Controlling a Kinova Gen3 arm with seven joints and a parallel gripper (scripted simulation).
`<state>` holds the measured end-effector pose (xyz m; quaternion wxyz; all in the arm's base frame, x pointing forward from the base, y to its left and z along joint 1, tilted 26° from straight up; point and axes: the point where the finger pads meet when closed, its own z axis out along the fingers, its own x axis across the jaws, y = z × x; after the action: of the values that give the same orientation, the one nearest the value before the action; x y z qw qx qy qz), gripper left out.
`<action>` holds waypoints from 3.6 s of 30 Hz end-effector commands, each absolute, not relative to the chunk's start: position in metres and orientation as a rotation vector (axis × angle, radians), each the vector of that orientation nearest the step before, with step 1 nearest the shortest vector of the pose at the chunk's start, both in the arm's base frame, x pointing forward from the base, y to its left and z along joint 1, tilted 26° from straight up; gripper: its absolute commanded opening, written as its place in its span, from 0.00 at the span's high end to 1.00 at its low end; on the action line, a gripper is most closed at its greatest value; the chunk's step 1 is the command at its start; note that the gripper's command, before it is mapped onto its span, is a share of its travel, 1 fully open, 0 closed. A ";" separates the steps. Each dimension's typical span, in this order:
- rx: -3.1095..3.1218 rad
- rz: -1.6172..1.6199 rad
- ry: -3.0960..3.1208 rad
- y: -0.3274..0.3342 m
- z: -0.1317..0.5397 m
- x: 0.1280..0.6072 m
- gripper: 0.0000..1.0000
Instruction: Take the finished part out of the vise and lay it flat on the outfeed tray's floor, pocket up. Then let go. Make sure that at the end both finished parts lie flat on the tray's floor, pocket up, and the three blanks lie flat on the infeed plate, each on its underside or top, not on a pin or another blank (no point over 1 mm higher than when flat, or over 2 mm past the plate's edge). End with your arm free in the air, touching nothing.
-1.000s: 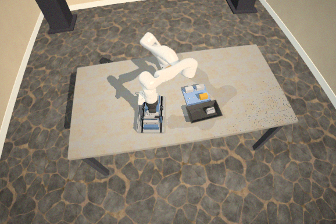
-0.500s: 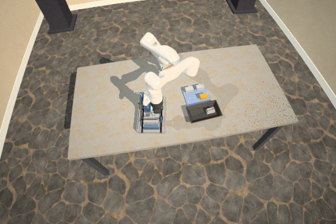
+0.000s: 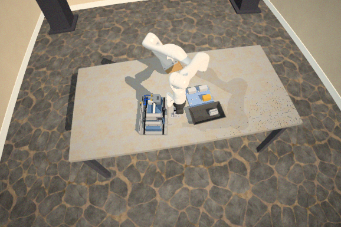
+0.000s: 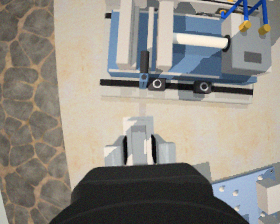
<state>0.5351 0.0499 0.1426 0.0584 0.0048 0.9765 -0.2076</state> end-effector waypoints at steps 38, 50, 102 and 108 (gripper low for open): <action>-0.208 -0.678 2.983 0.210 0.060 0.496 1.00; -0.208 -0.678 2.983 0.210 0.060 0.496 1.00; -0.207 -0.680 2.982 0.211 0.060 0.498 1.00; -0.207 -0.680 2.982 0.211 0.060 0.498 1.00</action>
<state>0.4977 0.2102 0.0591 0.0369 -0.0673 0.9720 -0.2223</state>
